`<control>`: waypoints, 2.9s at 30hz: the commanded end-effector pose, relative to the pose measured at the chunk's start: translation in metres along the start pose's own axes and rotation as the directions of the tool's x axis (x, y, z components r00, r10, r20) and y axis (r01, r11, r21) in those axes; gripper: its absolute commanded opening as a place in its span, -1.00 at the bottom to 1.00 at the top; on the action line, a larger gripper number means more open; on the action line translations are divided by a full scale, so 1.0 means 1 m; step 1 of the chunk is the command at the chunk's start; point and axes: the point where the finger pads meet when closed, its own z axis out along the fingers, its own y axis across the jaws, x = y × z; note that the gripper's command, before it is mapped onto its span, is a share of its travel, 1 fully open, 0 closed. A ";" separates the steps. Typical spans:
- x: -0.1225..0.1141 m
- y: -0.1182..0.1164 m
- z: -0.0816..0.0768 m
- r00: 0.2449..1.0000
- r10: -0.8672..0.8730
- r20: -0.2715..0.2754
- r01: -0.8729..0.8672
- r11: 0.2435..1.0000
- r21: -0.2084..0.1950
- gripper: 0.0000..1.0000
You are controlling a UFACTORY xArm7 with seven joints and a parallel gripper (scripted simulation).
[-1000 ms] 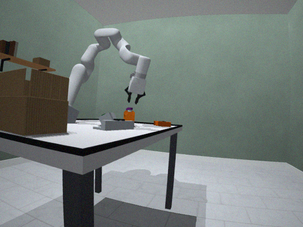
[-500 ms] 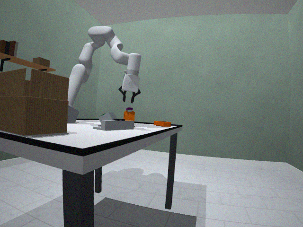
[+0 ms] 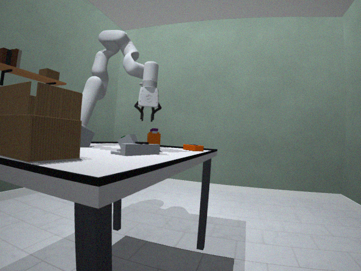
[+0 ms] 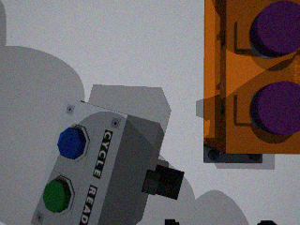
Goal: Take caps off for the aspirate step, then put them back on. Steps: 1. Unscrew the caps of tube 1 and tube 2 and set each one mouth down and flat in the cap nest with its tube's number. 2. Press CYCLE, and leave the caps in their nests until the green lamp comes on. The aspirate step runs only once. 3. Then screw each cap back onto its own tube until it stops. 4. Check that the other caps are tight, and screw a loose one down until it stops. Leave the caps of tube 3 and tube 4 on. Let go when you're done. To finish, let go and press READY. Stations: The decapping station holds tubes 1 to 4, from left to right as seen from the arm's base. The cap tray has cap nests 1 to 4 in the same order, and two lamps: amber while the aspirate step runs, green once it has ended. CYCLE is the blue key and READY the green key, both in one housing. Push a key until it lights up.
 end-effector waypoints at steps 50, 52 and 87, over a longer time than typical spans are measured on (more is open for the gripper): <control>0.217 0.048 0.001 0.705 0.709 0.002 -0.709 0.705 -0.014 -0.08; 0.230 0.051 0.001 0.705 0.709 0.002 -0.709 0.705 -0.014 -0.08; 0.231 0.052 0.037 0.705 0.710 0.002 -0.709 0.705 -0.014 -0.08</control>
